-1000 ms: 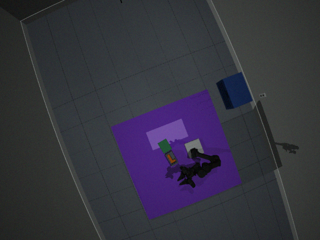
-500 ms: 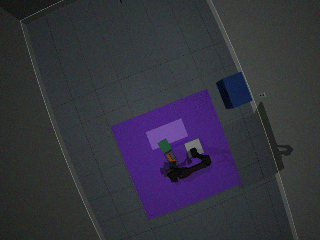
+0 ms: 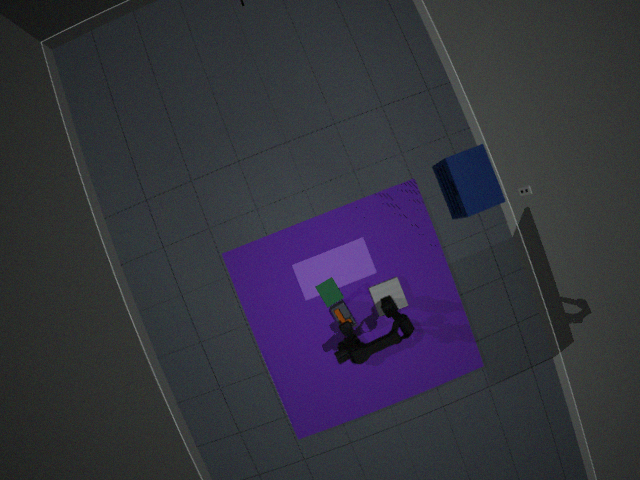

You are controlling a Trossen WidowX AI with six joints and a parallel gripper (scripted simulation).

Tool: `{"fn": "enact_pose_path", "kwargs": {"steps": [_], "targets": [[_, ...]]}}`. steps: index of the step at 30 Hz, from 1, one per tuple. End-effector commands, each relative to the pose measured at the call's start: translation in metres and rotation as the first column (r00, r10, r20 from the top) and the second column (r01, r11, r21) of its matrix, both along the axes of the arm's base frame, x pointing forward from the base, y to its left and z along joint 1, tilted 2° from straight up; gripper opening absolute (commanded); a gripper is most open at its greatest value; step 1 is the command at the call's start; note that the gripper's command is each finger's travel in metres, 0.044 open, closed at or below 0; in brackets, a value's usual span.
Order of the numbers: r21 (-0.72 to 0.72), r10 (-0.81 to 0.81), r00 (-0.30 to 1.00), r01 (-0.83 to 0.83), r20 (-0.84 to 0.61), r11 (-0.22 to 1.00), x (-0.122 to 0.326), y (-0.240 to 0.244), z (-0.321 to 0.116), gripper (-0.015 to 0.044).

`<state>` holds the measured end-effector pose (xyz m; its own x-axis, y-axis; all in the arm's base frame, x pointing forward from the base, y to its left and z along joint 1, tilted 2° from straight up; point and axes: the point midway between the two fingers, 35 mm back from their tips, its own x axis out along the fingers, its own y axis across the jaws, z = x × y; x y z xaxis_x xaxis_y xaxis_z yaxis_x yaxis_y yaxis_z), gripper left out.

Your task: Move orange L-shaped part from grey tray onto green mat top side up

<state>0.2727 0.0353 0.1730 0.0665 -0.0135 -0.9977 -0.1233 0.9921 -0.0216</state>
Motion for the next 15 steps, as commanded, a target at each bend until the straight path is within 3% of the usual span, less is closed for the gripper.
{"fn": "enact_pose_path", "kwargs": {"steps": [1,8,15], "targets": [[-0.012,0.014,1.000,-0.014,-0.011,1.000,0.000,-0.001,-0.007,0.0180],[-0.012,0.014,1.000,-0.014,-0.011,1.000,0.003,-0.002,-0.069,0.0180],[-0.012,0.014,1.000,-0.014,-0.011,1.000,0.003,-0.002,-0.076,0.0180]]}}
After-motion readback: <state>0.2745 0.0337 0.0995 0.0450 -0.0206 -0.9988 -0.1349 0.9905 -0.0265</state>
